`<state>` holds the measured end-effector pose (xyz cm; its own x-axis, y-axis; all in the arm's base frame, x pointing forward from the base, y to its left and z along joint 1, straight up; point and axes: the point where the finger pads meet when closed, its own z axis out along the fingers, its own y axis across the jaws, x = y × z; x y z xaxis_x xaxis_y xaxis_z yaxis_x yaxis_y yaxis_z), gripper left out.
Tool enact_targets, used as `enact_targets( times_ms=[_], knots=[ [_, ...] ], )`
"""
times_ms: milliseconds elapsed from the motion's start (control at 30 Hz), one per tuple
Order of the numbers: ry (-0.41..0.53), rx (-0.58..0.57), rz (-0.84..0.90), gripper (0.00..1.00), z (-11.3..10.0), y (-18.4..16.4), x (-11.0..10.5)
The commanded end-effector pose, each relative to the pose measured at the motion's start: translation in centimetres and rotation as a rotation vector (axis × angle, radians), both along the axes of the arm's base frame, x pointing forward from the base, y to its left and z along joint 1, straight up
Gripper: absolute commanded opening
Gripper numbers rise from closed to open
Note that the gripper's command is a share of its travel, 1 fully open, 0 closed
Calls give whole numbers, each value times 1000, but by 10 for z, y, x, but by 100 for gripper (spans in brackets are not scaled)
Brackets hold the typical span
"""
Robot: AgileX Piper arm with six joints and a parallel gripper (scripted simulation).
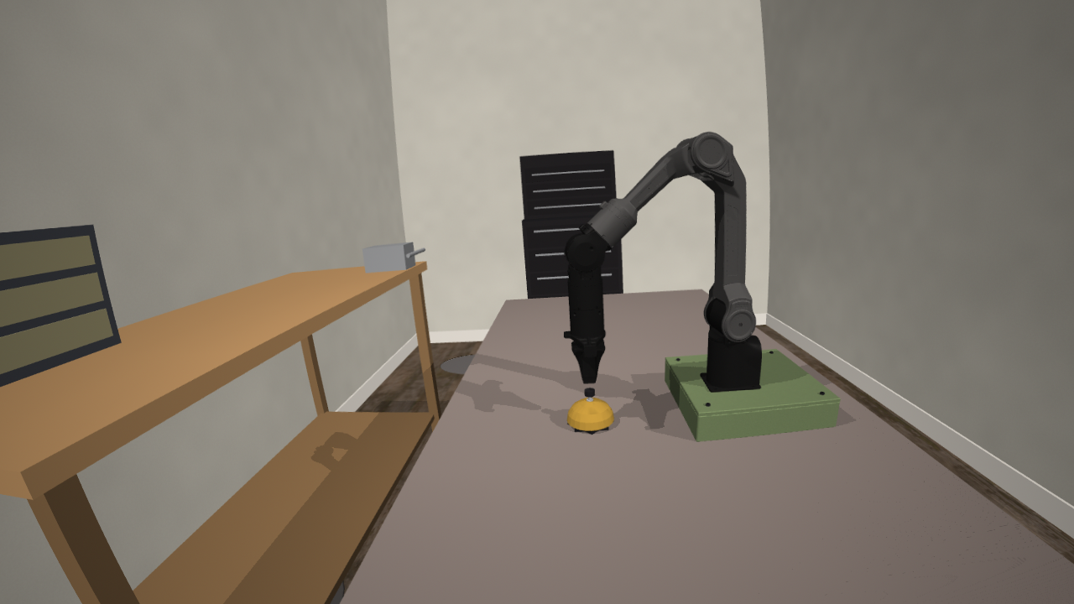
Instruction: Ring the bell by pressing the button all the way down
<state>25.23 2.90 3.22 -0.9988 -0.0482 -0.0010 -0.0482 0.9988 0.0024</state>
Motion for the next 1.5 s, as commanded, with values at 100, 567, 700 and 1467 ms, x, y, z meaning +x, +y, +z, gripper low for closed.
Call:
enact_targets(
  times_ms=[100,567,700,1467],
  knots=[
    [3,1,0,0,-5,1,0],
    [1,1,0,0,-7,1,0],
    [1,1,0,0,-7,1,0],
    [1,1,0,0,-7,1,0]
  ],
)
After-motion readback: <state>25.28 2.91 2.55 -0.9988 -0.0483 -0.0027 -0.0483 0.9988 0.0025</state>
